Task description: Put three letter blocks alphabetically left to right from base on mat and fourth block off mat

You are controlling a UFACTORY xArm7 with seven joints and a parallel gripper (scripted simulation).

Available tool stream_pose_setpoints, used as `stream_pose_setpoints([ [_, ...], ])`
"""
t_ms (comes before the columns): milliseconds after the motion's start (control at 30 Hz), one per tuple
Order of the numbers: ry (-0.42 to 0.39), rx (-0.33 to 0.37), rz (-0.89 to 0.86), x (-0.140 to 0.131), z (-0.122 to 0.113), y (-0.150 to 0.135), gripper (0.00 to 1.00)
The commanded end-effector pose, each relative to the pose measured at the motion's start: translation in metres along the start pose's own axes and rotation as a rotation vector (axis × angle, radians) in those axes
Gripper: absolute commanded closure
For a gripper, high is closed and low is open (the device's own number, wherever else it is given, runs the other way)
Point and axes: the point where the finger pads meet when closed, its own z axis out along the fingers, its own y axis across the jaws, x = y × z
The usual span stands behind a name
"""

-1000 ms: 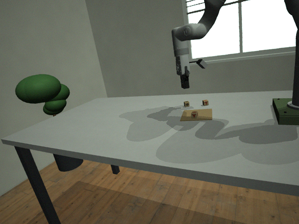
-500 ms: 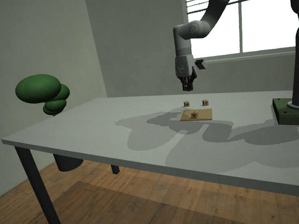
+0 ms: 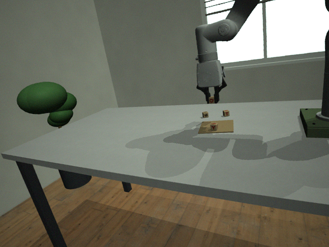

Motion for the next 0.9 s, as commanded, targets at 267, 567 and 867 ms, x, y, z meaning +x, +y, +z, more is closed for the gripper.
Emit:
stream_pose_setpoints([
  [267, 0.002, 0.011, -0.105, -0.011, -0.001, 0.01, 0.79],
  [567, 0.001, 0.011, -0.105, -0.011, 0.0, 0.01, 0.79],
  [867, 0.0, 0.01, -0.105, -0.011, 0.015, 0.01, 0.79],
])
